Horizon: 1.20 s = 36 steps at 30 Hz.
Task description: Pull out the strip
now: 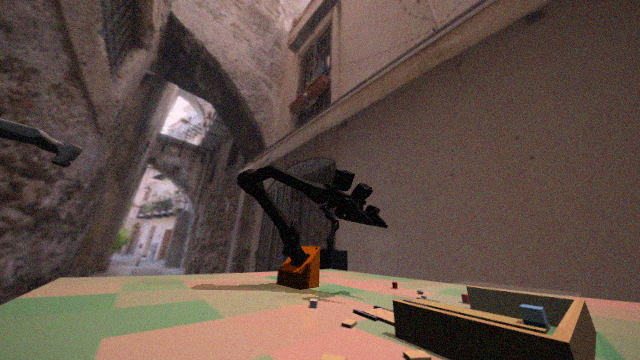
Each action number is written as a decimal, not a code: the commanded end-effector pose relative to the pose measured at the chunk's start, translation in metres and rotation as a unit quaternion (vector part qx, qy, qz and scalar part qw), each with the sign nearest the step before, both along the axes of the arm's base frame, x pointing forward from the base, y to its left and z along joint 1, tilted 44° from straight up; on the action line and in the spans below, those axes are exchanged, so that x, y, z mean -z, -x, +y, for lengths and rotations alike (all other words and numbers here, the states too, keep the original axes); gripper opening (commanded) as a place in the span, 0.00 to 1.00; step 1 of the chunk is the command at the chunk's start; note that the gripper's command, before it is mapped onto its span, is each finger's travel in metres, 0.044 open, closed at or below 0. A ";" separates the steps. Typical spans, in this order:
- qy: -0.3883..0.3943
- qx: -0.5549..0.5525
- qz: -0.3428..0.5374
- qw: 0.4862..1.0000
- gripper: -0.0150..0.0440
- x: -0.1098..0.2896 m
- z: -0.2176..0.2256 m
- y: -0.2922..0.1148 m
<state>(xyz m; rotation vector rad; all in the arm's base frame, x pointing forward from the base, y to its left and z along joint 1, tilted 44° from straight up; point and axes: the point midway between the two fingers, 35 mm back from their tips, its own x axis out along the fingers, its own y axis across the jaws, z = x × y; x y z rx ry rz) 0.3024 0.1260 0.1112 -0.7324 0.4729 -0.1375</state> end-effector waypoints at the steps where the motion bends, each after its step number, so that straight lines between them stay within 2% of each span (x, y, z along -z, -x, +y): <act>1: 0.001 0.022 0.025 0.999 0.80 0.004 -0.005 -0.011; 7: -0.007 0.137 0.121 0.983 0.53 0.018 -0.041 -0.048; 13: -0.037 0.269 0.204 0.941 0.26 0.024 -0.088 -0.070; 20: -0.031 0.378 0.277 0.883 0.25 0.021 -0.125 -0.069; 36: -0.031 0.380 0.278 0.882 0.25 0.022 -0.124 -0.069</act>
